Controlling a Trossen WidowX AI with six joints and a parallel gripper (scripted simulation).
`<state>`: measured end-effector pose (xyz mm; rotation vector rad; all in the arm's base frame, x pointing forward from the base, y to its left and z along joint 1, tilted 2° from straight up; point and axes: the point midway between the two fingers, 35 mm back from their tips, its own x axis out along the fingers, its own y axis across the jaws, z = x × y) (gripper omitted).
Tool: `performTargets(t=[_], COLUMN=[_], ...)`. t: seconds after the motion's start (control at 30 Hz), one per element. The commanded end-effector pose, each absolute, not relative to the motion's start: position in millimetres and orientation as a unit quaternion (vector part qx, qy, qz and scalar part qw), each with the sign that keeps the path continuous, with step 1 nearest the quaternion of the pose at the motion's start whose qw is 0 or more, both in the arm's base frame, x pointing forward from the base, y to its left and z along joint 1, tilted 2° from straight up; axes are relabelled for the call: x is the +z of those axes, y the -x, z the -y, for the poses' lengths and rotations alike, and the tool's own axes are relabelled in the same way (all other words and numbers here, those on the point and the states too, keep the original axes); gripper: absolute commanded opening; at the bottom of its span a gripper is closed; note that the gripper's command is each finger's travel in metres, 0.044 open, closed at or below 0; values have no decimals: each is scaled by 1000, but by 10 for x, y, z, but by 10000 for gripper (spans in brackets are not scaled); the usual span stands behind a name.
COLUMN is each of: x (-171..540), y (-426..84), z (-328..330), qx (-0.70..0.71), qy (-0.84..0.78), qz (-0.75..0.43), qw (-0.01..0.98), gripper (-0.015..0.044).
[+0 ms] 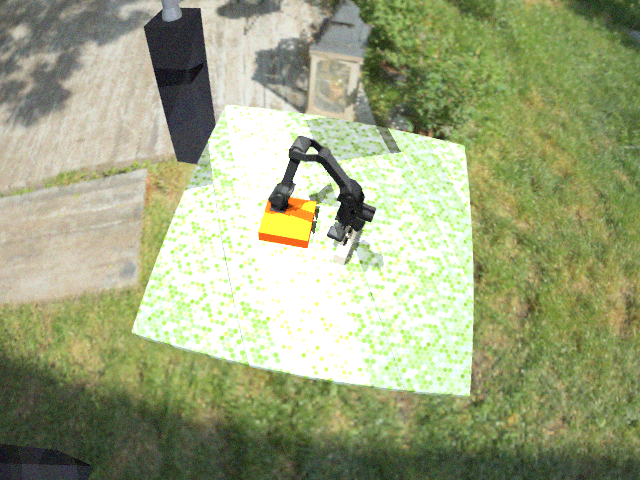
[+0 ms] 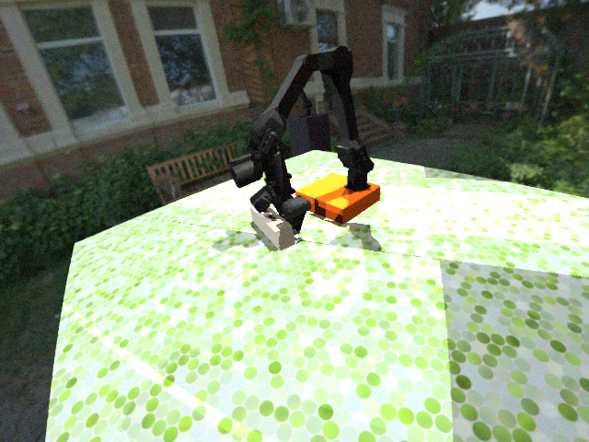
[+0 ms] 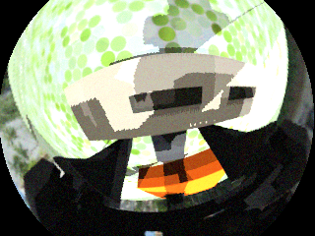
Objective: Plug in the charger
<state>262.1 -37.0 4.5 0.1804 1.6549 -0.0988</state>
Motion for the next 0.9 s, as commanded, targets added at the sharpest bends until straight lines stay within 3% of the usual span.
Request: performTargets(t=[0.0, 0.87], x=[48, 45], y=[-2602, -2535], z=[366, 355], qx=[-44, -44], qy=[-80, -78], qz=[-733, -724], qw=[674, 684], gripper=[440, 440])
